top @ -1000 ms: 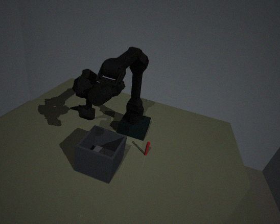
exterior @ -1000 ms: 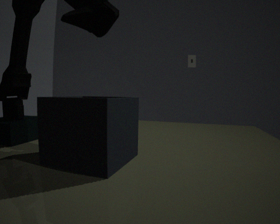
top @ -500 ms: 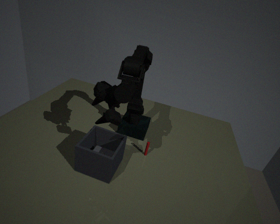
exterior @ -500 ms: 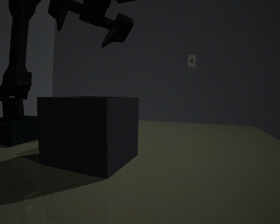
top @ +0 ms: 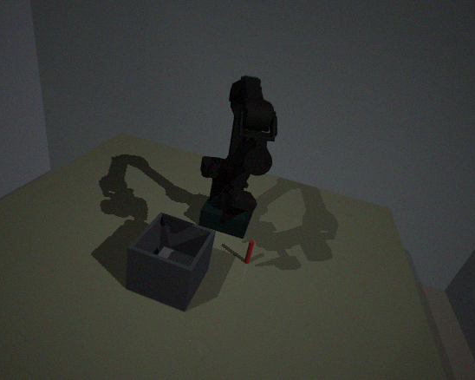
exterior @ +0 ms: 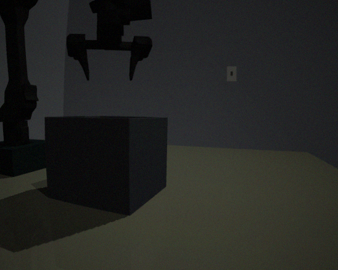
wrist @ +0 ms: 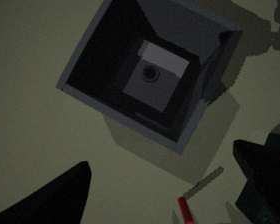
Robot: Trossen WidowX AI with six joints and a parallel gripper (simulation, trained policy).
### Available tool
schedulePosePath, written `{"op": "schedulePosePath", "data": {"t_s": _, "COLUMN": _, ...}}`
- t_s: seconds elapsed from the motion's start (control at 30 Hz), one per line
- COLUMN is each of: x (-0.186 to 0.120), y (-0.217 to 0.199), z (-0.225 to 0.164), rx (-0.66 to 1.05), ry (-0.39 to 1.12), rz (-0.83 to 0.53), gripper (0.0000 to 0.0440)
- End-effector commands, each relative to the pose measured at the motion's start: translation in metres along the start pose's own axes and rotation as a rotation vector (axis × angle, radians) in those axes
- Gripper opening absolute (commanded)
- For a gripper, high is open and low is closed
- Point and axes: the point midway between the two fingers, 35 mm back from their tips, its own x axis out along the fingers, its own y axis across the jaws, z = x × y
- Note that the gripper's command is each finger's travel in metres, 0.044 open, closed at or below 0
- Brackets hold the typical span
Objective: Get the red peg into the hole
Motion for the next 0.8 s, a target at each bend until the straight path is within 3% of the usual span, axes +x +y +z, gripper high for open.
{"op": "schedulePosePath", "data": {"t_s": 0.0, "x": 0.001, "y": -0.005, "z": -0.024, "rx": 0.033, "ry": 0.07, "rz": 0.002, "gripper": 0.044}}
{"op": "schedulePosePath", "data": {"t_s": 0.37, "x": 0.009, "y": -0.026, "z": -0.095, "rx": 0.147, "ry": 0.263, "rz": -0.055, "gripper": 0.044}}
{"op": "schedulePosePath", "data": {"t_s": 0.77, "x": 0.036, "y": -0.043, "z": -0.134, "rx": 0.18, "ry": 0.34, "rz": -0.154, "gripper": 0.044}}
